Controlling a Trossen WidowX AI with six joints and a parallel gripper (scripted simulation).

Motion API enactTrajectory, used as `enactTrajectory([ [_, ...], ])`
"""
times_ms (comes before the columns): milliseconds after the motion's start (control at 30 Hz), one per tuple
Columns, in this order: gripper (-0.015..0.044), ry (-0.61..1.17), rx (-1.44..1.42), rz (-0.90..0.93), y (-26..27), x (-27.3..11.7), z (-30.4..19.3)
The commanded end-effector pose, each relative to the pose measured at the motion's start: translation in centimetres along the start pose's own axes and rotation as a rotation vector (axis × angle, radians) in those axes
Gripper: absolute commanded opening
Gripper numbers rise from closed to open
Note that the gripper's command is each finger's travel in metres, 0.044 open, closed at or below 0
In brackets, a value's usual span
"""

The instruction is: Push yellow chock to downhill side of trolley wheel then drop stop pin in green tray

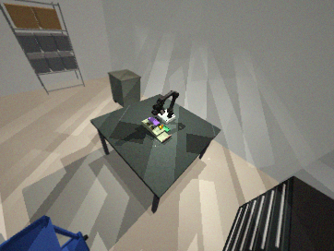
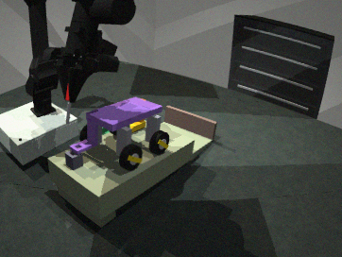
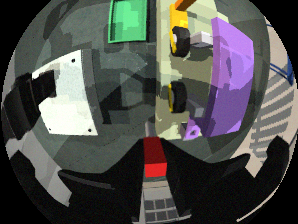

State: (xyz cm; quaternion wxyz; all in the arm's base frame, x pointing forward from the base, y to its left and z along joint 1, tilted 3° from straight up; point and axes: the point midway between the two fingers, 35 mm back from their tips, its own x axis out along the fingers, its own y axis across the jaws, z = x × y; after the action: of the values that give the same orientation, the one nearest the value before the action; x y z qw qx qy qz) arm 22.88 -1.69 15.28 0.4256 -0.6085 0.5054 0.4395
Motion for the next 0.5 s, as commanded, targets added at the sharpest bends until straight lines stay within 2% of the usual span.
enactTrajectory([
  [0,0.0,0.005,0.003,0.006,0.1,-0.1,1.3],
  [467,0.0,0.0,0.003,0.006,0.2,-0.7,6.4],
])
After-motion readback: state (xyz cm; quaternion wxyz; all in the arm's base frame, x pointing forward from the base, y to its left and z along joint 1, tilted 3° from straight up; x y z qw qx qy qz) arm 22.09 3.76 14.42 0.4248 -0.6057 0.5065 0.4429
